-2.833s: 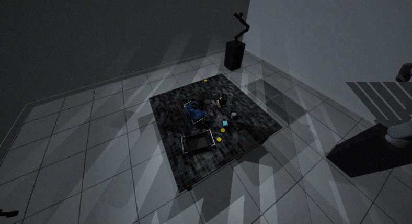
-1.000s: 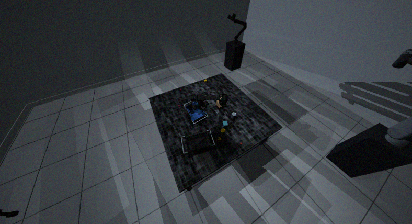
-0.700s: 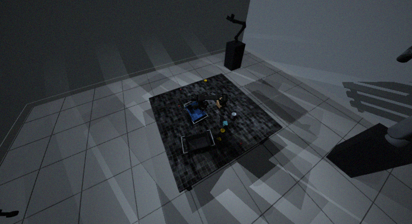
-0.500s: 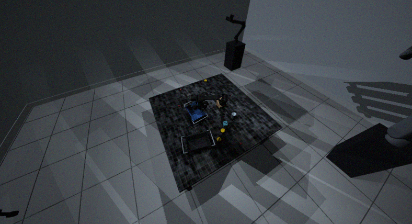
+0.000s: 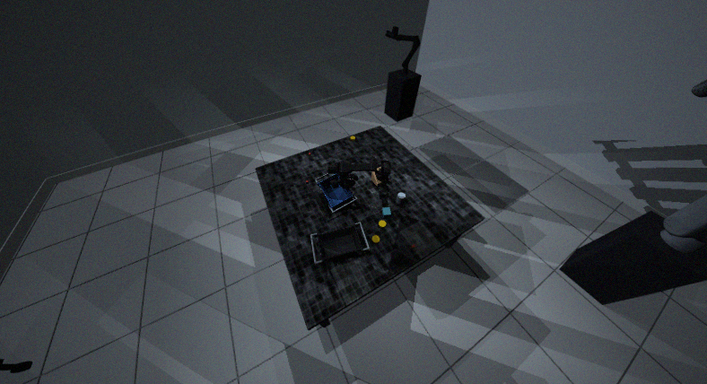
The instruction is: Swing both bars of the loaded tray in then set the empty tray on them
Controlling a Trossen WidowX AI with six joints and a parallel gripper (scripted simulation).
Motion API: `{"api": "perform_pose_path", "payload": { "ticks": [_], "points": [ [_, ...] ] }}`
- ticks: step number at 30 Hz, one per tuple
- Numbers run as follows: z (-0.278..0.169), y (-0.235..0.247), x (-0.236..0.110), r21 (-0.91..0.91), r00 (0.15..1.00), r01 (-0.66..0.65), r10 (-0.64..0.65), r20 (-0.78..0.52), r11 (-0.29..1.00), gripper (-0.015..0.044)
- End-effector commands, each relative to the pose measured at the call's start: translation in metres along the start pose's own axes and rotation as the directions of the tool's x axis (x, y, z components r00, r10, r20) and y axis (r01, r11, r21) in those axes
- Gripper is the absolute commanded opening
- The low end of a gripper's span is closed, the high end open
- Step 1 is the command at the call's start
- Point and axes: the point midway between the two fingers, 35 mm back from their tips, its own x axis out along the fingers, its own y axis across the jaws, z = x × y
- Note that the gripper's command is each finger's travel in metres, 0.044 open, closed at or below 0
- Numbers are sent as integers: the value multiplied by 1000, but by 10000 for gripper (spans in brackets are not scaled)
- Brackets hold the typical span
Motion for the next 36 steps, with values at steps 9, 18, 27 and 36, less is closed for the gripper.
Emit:
{"api": "perform_pose_path", "payload": {
  "ticks": [9, 18, 27, 36],
  "points": [
    [-3, 7, 7, 24, 999, -33, 33, -3, 999, 0],
    [-3, 7, 7, 24, 999, -33, 33, -3, 999, 0],
    [-5, 8, 13, 22, 1000, -30, 30, -2, 999, 0],
    [-5, 9, 14, 24, 999, -33, 33, -2, 999, 0]
  ]
}}
